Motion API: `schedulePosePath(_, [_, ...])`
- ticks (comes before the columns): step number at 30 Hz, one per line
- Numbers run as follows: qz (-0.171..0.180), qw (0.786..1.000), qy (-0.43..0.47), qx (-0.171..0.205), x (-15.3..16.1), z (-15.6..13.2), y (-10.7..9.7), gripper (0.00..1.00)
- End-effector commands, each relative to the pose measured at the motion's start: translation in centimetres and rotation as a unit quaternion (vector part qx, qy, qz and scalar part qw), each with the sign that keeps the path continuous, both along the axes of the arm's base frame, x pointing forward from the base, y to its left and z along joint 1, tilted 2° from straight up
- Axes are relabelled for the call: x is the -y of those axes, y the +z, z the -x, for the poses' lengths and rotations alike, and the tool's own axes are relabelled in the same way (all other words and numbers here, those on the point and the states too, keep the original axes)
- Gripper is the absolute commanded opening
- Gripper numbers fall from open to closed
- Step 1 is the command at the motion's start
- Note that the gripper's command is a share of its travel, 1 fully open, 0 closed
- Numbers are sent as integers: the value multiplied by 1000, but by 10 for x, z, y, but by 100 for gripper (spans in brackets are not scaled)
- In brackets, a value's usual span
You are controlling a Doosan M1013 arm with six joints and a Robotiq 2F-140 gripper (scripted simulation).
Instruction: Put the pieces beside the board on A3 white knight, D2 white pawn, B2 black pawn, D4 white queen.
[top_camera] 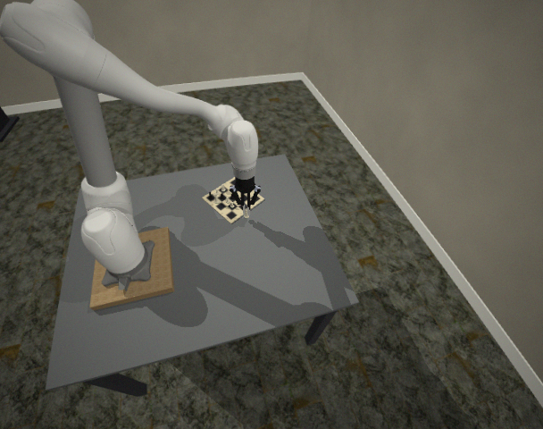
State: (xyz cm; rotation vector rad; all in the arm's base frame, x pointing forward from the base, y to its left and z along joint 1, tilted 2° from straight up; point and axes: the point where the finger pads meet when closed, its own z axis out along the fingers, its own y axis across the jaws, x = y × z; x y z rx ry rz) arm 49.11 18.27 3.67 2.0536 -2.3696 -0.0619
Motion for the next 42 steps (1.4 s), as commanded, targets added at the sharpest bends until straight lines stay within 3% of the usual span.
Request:
schedulePosePath(1, [0,1000,0,0,1,-1,24,0])
schedulePosePath(6, [0,1000,0,0,2,-2,61,0])
schedulePosePath(11, [0,1000,0,0,2,-2,74,0])
schedulePosePath(25, [0,1000,0,0,-7,-3,78,0])
schedulePosePath(28, [0,1000,-2,0,-73,-7,84,0])
schedulePosePath(30, [0,1000,-2,0,-73,-7,84,0])
schedulePosePath(31, [0,1000,-3,0,-97,-6,85,0])
schedulePosePath(34, [0,1000,-3,0,-123,-4,87,0])
schedulePosePath(42, [0,1000,-3,0,-124,-3,87,0])
